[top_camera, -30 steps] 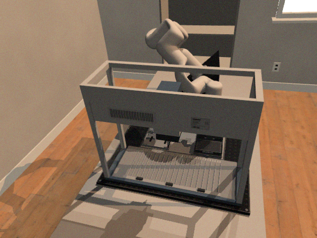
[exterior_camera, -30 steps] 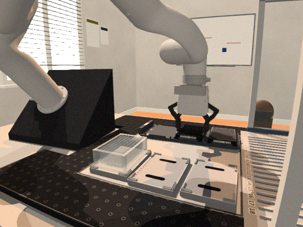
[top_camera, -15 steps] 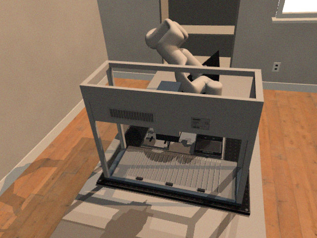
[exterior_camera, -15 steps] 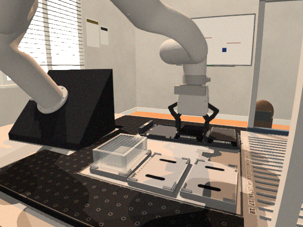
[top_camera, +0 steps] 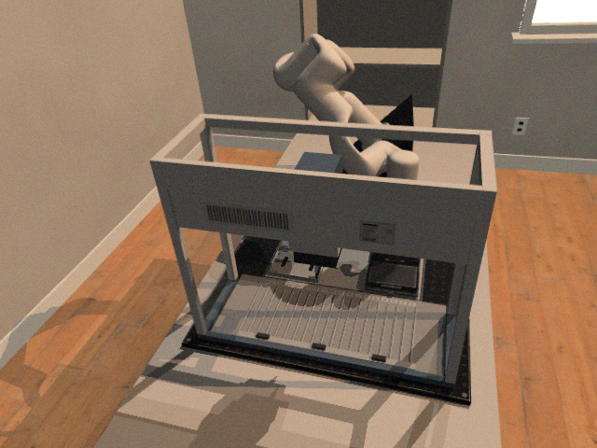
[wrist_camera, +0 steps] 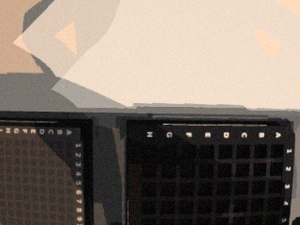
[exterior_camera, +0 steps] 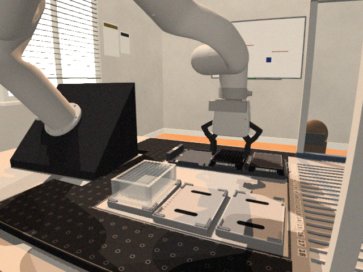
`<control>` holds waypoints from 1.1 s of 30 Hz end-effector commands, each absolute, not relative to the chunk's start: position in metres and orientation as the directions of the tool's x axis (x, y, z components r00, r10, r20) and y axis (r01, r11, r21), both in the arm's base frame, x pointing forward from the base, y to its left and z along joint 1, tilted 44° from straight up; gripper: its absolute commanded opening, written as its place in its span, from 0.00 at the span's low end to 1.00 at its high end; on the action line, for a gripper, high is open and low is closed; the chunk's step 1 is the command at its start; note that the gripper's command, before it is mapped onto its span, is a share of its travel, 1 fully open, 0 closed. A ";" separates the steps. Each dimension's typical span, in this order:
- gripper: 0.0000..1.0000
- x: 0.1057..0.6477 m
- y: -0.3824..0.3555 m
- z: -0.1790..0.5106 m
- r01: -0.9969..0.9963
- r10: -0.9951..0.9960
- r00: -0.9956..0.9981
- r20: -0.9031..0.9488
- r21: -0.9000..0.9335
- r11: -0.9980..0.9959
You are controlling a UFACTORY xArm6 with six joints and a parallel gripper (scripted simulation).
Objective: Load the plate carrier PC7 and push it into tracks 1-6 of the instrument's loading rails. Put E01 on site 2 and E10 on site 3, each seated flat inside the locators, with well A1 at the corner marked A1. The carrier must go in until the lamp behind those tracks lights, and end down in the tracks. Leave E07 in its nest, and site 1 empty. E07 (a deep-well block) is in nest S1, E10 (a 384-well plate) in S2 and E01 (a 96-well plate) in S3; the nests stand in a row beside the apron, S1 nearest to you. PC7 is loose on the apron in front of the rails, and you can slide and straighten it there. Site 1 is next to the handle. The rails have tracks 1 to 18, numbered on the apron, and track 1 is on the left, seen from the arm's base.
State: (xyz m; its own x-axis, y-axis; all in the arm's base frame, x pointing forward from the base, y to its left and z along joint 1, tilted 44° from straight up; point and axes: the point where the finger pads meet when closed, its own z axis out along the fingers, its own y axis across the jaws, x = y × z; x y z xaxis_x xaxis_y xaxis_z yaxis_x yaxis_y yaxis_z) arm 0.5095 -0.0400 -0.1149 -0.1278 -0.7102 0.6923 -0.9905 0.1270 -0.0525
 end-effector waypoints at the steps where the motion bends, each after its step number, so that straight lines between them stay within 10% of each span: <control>1: 1.00 0.512 -0.034 -0.109 -0.991 -0.711 -0.129 0.691 -0.056 0.125; 33: 1.00 0.514 -0.002 -0.076 -0.991 -0.712 -0.129 0.691 -0.056 0.125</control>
State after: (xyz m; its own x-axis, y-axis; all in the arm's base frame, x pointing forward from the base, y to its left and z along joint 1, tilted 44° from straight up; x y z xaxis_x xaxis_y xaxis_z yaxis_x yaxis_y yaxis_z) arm 0.5118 -0.0066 -0.0802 -0.1277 -0.7101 0.6924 -0.9905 0.1272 -0.0523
